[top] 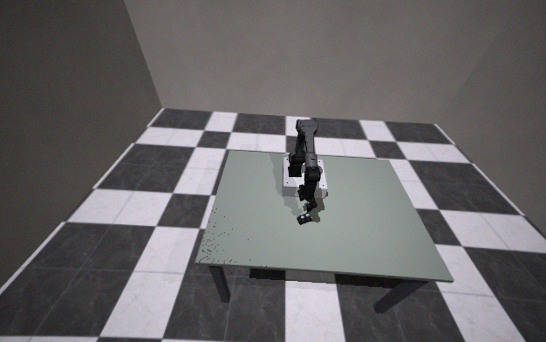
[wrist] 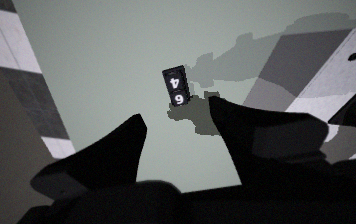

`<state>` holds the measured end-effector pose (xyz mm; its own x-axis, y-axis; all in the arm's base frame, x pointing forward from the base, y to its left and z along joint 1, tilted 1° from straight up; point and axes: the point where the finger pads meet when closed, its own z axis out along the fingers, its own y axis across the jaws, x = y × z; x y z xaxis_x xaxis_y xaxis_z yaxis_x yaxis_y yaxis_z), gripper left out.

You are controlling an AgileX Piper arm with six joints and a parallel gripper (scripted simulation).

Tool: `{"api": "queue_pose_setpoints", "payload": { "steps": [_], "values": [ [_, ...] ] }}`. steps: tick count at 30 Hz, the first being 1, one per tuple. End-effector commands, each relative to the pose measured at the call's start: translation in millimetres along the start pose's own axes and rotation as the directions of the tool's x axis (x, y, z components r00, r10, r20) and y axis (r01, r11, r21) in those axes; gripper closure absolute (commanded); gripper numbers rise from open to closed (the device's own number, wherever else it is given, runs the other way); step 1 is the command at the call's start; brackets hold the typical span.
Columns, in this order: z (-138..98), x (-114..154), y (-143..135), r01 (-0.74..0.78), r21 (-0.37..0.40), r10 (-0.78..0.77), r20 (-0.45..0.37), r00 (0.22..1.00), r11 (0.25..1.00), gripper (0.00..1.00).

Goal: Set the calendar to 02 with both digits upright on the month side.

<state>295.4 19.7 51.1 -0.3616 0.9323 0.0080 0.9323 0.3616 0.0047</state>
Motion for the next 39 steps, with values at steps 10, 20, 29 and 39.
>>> {"api": "queue_pose_setpoints", "payload": {
  "steps": [10, 20, 29, 39],
  "values": [
    [-50.1, -0.8, 0.7, -0.002, -0.005, 0.002, 0.003, 1.000, 1.000, 0.00],
    [-53.5, -0.6, 0.2, -0.002, -0.001, 0.002, 0.001, 1.000, 1.000, 0.00],
    [-53.5, -0.6, 0.2, -0.002, -0.001, 0.002, 0.001, 1.000, 1.000, 0.00],
    [-53.5, -0.6, 0.2, -0.002, -0.001, 0.002, 0.001, 1.000, 1.000, 0.00]
  ]
}}
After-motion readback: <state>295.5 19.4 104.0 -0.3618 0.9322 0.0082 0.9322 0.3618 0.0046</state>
